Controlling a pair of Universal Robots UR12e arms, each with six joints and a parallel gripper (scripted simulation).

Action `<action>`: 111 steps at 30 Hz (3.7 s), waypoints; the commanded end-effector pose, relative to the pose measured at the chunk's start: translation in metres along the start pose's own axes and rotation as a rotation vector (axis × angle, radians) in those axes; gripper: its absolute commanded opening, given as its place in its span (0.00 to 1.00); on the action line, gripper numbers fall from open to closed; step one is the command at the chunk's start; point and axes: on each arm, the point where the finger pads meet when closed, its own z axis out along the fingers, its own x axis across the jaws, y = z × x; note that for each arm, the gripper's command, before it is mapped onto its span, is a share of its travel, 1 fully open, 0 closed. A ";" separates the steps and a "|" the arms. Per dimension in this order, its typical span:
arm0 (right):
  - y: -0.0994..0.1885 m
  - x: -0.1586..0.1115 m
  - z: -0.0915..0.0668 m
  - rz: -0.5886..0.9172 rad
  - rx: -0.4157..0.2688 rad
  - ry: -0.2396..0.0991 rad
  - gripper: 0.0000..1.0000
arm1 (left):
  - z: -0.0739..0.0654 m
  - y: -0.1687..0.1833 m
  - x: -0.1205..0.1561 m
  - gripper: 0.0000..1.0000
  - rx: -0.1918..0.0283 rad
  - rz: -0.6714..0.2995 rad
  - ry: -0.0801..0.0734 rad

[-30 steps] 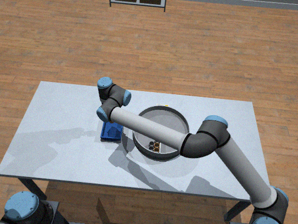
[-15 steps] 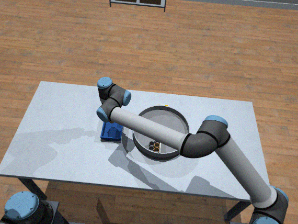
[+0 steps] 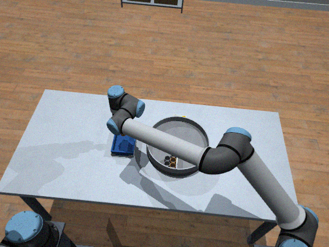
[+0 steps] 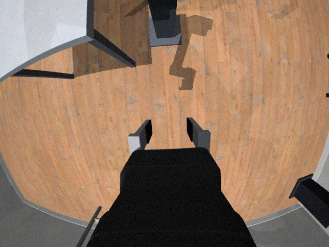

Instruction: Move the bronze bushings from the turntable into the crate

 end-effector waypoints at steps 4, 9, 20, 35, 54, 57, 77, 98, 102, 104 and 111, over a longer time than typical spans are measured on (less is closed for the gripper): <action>-0.001 0.001 0.040 -0.001 0.007 0.003 0.00 | 0.003 -0.002 0.002 1.00 0.005 -0.003 0.001; -0.001 0.002 0.062 -0.001 0.007 0.003 0.00 | 0.003 -0.002 0.002 1.00 0.005 -0.003 0.001; 0.002 0.001 0.063 -0.001 -0.003 0.000 0.00 | 0.003 -0.002 0.002 1.00 0.005 -0.003 0.001; 0.000 0.002 0.068 -0.001 0.003 0.002 0.00 | 0.003 -0.002 0.002 1.00 0.005 -0.003 0.001; 0.000 0.002 0.069 -0.001 0.003 0.002 0.00 | 0.003 -0.002 0.002 1.00 0.005 -0.003 0.001; 0.000 0.002 0.070 -0.001 0.004 0.002 0.00 | 0.003 -0.002 0.002 1.00 0.005 -0.003 0.001; -0.001 0.003 0.097 -0.001 0.006 0.002 0.00 | 0.003 -0.002 0.002 1.00 0.005 -0.003 0.001; 0.000 0.004 0.110 -0.001 0.002 0.001 0.00 | 0.003 -0.002 0.002 1.00 0.005 -0.003 0.001; 0.000 0.004 0.110 -0.001 0.003 0.001 0.00 | 0.003 -0.002 0.002 1.00 0.005 -0.003 0.001; 0.000 0.004 0.110 -0.001 0.003 0.001 0.00 | 0.003 -0.002 0.002 1.00 0.005 -0.003 0.001; 0.000 0.004 0.110 -0.001 0.003 0.001 0.00 | 0.003 -0.002 0.002 1.00 0.005 -0.003 0.001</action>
